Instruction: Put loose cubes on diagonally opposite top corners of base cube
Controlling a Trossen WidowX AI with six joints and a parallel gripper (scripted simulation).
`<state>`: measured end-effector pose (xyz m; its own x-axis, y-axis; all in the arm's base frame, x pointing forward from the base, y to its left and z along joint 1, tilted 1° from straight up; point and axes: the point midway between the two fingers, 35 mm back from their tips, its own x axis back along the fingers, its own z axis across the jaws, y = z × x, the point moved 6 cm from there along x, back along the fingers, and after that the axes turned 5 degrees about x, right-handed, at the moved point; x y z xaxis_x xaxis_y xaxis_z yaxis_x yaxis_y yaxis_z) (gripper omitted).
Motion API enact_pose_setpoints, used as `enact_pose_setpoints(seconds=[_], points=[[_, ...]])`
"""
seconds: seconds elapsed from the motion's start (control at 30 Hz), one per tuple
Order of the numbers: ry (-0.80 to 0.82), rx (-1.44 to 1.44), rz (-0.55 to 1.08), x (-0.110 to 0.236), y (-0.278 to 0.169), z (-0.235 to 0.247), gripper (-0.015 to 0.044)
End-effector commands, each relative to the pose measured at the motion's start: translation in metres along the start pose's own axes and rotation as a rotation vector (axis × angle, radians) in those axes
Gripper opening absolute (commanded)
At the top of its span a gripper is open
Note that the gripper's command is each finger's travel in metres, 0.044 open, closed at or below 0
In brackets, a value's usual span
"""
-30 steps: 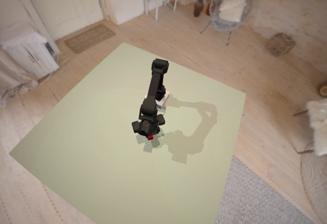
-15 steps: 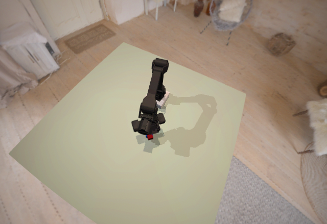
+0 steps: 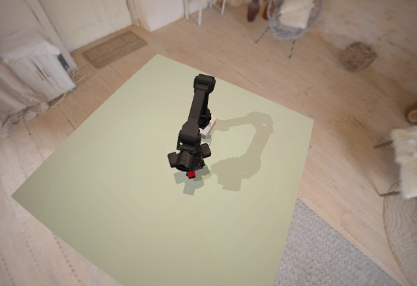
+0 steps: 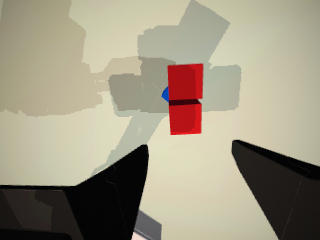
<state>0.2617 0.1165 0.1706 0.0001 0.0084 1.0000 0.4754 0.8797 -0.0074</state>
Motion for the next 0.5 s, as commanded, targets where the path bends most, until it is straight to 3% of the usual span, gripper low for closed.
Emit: enact_pose_setpoints(seconds=[0.0,0.37,0.47], points=[[-0.006,0.0,-0.007,0.006,0.001,-0.001,0.0389],[-0.001,0.0,-0.001,0.004,0.002,0.001,0.04],[0.002,0.0,-0.004,0.006,0.027,0.024,0.04]])
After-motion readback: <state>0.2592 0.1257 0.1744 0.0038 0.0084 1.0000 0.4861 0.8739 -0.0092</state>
